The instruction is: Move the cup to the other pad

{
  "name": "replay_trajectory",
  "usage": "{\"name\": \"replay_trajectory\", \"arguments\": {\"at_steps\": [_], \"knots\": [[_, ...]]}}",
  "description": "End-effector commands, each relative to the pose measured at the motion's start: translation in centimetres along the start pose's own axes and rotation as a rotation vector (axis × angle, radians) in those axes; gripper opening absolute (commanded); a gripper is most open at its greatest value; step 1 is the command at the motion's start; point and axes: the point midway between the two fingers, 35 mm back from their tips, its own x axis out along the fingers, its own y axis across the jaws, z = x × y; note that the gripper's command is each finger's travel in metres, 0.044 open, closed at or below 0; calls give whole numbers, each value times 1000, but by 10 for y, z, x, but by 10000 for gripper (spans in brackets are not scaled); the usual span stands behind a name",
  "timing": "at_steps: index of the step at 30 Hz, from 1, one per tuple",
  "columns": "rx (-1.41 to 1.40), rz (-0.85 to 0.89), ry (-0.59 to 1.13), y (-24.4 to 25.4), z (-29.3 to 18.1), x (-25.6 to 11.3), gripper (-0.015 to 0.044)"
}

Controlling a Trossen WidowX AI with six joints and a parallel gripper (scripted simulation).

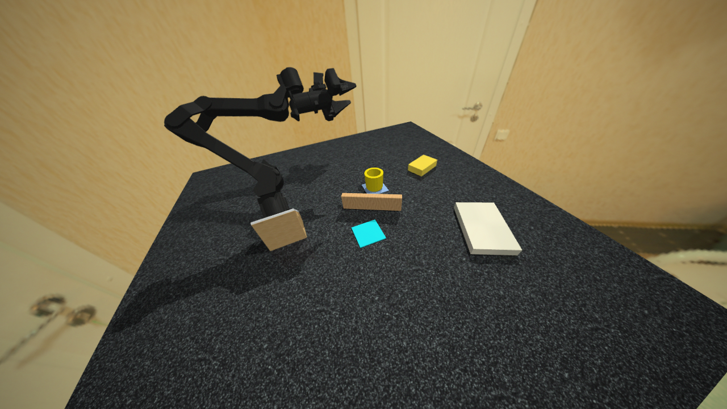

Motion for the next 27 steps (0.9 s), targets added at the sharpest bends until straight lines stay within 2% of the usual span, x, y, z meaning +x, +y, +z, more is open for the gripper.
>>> {"name": "replay_trajectory", "arguments": {"at_steps": [1, 4, 9, 11, 18, 25, 27], "knots": [[1, 1, 7, 0, -1, 1, 374], [20, 14, 108, -1, -21, 12, 295], [157, 55, 430, -3, -84, 34, 167], [230, 65, 537, -3, -103, 37, 167], [738, 11, 1109, 3, -191, 28, 167], [1351, -236, 1633, 12, -235, 2, 167], [1473, -305, 1722, 13, -238, -1, 167]]}}
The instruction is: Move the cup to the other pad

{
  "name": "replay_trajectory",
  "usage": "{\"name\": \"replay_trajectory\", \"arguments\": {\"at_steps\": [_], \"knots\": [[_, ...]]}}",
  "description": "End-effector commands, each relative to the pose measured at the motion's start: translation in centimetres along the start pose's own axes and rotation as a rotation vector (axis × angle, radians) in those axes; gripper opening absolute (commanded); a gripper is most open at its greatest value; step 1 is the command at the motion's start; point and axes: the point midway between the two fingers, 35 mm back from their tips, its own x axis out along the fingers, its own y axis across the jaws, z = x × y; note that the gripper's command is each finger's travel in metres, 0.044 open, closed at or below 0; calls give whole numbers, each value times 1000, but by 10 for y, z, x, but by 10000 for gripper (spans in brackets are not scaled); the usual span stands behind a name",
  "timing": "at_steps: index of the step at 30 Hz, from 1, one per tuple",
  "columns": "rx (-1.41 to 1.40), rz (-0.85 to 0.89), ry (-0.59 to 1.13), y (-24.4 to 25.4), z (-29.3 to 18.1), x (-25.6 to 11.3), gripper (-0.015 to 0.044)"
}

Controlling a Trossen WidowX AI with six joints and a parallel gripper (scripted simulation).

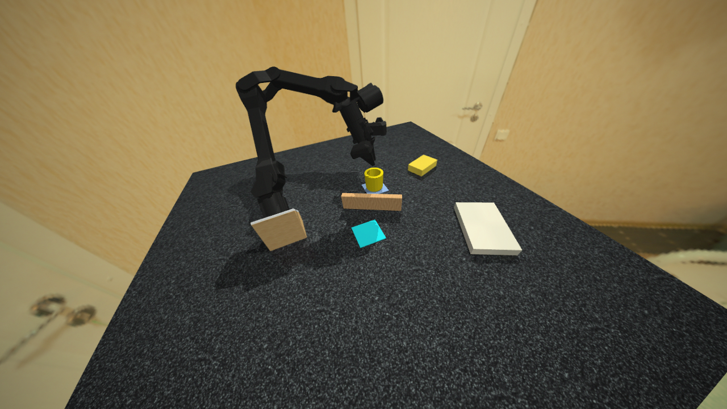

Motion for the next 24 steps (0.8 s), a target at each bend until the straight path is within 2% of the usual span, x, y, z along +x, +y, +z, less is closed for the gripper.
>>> {"name": "replay_trajectory", "arguments": {"at_steps": [1, 24], "knots": [[566, -35, 377, -18, -14, 15, 167], [566, -35, 376, -18, -17, 27, 167]]}}
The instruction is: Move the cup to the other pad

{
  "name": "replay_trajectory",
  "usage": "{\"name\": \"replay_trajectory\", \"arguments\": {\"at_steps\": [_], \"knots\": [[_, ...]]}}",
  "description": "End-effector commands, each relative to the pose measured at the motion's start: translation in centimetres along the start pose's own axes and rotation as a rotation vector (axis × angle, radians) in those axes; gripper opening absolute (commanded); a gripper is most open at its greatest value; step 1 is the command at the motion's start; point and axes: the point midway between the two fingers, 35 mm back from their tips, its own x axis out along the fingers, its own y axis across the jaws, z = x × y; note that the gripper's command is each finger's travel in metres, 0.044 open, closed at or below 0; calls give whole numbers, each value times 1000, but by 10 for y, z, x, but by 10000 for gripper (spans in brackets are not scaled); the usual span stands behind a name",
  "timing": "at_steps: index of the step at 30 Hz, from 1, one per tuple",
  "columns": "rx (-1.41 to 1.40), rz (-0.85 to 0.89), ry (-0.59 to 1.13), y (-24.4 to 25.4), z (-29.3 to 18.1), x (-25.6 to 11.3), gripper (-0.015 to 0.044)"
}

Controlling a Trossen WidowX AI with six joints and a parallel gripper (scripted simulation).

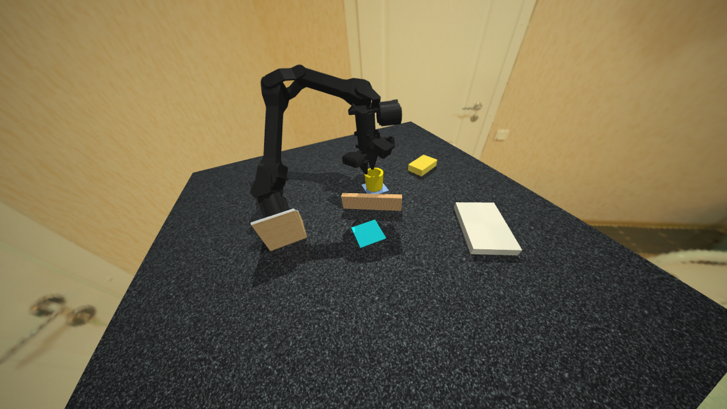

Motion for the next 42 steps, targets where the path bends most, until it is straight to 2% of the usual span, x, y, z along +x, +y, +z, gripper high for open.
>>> {"name": "replay_trajectory", "arguments": {"at_steps": [1, 32, 39, 42], "knots": [[8, -2, 6, -1, 0, 8, 167], [8, 0, 9, -2, -2, 58, 167], [8, 0, 9, -2, -2, 59, 167], [0, 0, 5, -1, -2, 57, 147]]}}
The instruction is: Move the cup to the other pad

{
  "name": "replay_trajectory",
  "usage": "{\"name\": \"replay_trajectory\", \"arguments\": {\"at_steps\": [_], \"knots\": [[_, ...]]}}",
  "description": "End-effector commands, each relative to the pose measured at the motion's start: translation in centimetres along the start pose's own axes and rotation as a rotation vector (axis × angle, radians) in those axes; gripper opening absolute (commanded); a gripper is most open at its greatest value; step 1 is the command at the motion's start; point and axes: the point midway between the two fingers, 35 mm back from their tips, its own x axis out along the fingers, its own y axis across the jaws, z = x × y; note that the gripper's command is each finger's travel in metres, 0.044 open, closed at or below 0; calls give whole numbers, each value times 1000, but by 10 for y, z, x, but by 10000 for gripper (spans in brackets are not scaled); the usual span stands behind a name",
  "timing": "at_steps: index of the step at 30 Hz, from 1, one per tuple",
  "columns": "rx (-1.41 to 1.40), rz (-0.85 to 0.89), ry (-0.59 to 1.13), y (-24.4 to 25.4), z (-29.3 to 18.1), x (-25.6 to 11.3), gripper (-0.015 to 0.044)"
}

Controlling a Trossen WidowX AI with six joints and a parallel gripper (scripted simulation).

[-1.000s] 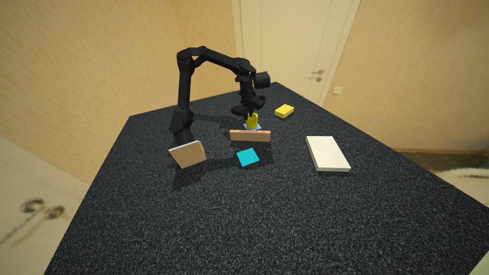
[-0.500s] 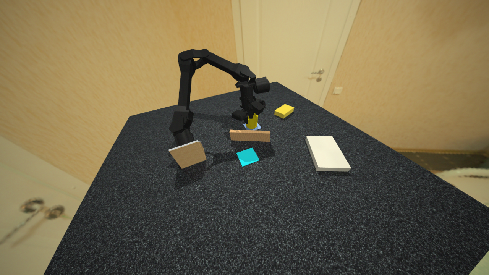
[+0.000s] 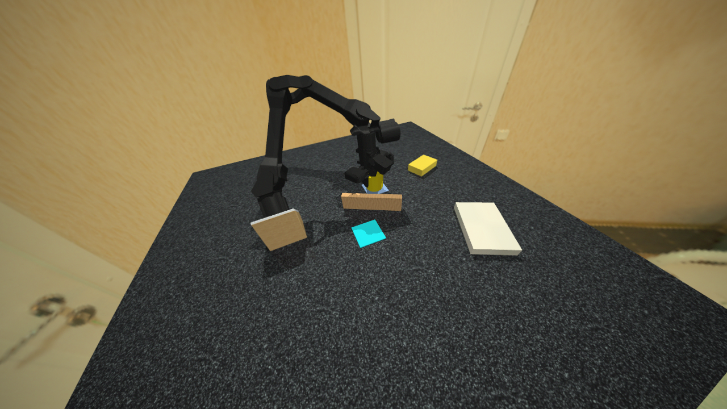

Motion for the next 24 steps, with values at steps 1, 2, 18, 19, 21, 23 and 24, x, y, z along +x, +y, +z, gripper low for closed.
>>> {"name": "replay_trajectory", "arguments": {"at_steps": [1, 2, 18, 19, 21, 23, 24], "knots": [[-1, 0, 0, 0, 0, 0, 140], [-1, 0, 0, 0, 0, 0, 133], [-1, 0, 0, 0, 0, 0, 27], [-1, 0, 0, 0, 0, 0, 20], [-1, 0, 0, 0, 0, 0, 0], [0, 0, 0, 0, 0, -2, 0], [0, 0, -1, 0, 0, -4, 0]]}}
